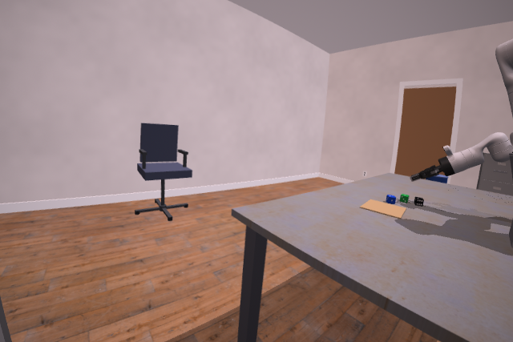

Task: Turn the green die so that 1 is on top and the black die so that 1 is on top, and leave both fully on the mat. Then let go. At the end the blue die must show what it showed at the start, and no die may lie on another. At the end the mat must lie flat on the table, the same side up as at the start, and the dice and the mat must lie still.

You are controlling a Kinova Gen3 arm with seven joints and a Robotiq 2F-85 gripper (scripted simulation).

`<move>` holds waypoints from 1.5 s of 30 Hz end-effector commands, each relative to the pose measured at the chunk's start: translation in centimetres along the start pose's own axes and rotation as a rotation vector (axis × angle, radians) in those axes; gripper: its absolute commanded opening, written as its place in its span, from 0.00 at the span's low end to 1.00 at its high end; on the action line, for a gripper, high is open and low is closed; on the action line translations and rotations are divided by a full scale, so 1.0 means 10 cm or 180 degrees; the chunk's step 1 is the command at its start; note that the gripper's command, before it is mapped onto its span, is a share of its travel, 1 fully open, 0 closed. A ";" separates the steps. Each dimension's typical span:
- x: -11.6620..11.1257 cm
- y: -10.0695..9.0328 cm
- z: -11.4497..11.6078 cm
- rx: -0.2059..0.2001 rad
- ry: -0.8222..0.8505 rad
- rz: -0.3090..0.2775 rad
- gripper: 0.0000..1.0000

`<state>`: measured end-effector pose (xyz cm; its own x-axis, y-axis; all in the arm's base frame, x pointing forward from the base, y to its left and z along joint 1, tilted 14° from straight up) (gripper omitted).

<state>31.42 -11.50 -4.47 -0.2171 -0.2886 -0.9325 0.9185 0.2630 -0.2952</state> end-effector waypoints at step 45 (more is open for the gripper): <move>-0.77 0.35 0.09 -0.0453 -0.0134 -0.2168 0.46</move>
<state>35.35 -9.35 0.72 -0.7280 -0.4215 -0.5407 0.5328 0.1485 -0.8331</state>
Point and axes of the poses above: the point where the finger pads meet when closed, its own y axis out along the fingers, its own z axis across the jaws, x = y × z, the point moved 8 cm from there along -y, back along the fingers, and after that the axes turned 11 degrees about -y, right-handed, at the moved point
